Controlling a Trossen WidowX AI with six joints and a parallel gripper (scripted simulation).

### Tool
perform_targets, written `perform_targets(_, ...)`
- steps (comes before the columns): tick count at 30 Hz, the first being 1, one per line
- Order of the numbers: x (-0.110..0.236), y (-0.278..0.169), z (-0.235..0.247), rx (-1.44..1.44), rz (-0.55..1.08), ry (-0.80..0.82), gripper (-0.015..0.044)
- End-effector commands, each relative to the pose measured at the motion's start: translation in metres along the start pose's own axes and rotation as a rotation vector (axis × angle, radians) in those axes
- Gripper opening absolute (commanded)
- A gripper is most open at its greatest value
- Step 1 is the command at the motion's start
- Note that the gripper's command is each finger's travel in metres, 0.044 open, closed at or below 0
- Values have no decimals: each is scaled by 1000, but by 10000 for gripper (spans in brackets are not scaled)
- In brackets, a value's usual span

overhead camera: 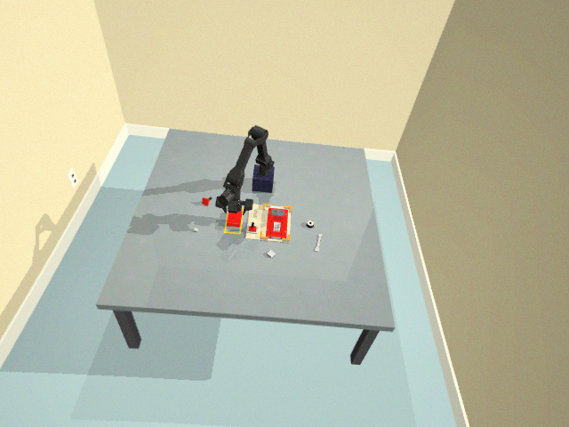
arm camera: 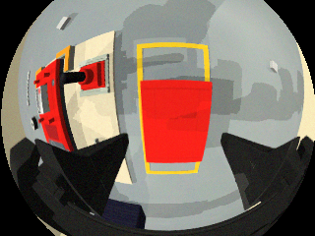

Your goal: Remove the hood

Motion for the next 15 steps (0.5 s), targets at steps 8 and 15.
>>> perform_targets(8, 40, 0, -1, 4, -13, 1, 440)
perform_targets(15, 40, 0, -1, 4, -13, 1, 440)
Point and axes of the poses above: the point midway between the two fingers, 35 mm back from their tips, its own x axis back along the fingers, its own z axis across the jaws, y = z × x, the point moved 8 cm from there along x, back along the fingers, and after that the axes turned 14 degrees about -x, right-handed, at the moved point
